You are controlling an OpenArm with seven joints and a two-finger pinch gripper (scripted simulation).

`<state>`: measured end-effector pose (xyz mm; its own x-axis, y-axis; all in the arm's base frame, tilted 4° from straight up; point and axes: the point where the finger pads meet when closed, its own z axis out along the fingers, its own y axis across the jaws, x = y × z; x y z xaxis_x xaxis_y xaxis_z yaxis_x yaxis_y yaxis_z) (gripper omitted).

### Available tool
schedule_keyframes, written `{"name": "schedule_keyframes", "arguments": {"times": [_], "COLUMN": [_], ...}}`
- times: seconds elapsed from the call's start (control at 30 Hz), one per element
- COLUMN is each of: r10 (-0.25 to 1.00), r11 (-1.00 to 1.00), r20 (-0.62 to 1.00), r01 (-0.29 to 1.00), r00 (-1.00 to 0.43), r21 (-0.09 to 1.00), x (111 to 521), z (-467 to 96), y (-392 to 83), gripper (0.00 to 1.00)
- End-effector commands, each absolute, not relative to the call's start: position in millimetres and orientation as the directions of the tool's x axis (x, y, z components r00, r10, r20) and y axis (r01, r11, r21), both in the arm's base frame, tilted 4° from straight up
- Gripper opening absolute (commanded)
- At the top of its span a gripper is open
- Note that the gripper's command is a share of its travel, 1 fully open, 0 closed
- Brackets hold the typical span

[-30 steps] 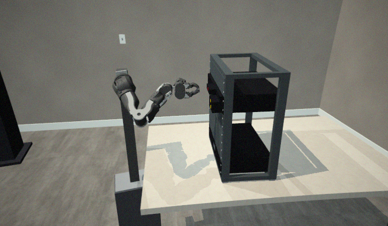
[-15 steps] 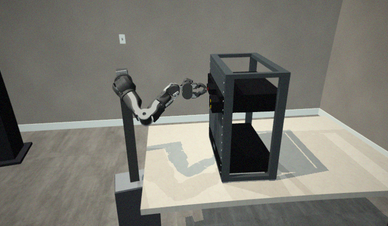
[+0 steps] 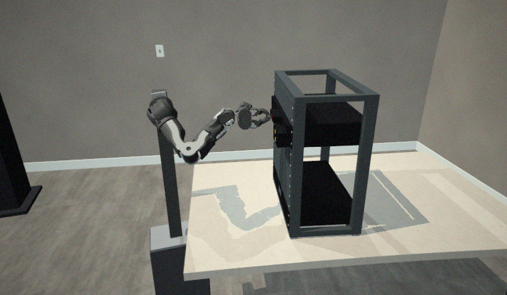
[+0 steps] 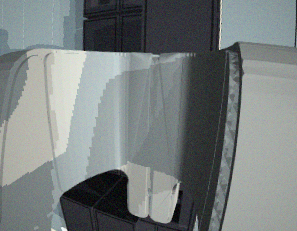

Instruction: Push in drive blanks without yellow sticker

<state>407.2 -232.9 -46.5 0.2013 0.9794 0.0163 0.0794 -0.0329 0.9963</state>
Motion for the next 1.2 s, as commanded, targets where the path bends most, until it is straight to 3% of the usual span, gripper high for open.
{"name": "schedule_keyframes", "arguments": {"times": [0.0,1.17], "r10": [0.98,0.98], "r11": [-0.029,-0.03], "r20": [0.015,0.015], "r01": [0.068,0.07], "r00": [0.199,0.2], "r21": [0.997,0.997], "x": [408,418], "z": [-42,-45], "y": [-232,-233], "gripper": [0.0,0.0]}}
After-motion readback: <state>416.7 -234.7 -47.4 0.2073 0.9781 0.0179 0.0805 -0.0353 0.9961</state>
